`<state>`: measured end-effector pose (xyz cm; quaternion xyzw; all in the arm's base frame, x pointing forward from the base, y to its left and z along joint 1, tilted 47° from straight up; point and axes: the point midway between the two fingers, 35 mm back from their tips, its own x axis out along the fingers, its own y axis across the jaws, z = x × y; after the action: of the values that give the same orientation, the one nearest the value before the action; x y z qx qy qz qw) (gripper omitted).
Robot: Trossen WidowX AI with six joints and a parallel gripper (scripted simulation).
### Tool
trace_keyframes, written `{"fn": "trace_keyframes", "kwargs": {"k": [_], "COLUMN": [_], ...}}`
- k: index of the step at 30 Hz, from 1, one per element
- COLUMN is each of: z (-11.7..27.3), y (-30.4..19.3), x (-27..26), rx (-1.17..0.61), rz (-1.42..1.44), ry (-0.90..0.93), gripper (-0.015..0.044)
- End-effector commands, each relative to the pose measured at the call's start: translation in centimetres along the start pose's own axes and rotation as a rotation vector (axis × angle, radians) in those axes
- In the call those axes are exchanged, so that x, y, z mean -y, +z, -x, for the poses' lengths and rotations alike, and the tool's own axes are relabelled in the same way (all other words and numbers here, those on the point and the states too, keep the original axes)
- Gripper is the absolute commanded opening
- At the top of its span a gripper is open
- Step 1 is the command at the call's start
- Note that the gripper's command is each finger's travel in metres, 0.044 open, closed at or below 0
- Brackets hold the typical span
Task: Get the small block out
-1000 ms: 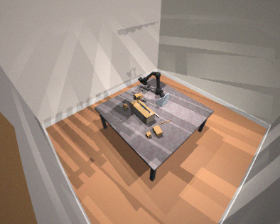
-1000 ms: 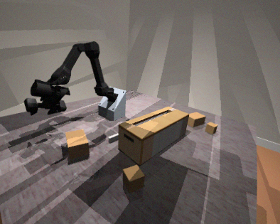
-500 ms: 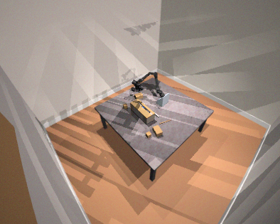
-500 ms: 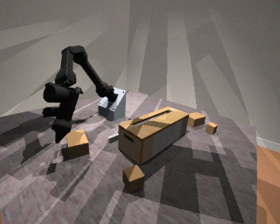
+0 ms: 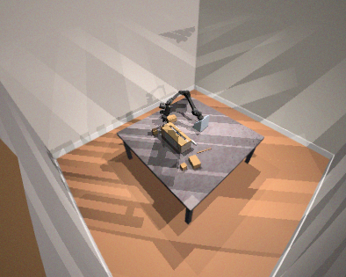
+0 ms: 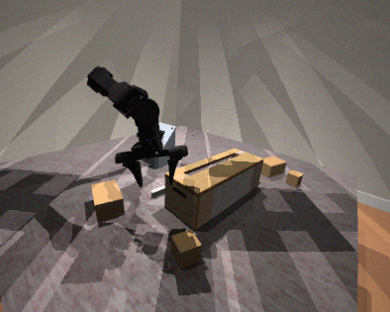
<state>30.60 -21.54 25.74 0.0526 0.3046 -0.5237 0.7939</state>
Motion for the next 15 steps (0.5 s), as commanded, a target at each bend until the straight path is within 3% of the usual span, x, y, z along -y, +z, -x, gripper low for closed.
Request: {"fn": "trace_keyframes", "kwargs": {"k": [1, 7, 15], "z": [0.9, 2.2, 4.2], "y": [-1.4, -8.2, -18.3], "x": [-3.7, -10.8, -14.9], "rx": [-0.033, -0.166, -0.365], "rz": [0.203, 0.773, 1.706], "ry": [0.058, 0.099, 0.020], "gripper": [0.0400, 0.0400, 0.0400]}}
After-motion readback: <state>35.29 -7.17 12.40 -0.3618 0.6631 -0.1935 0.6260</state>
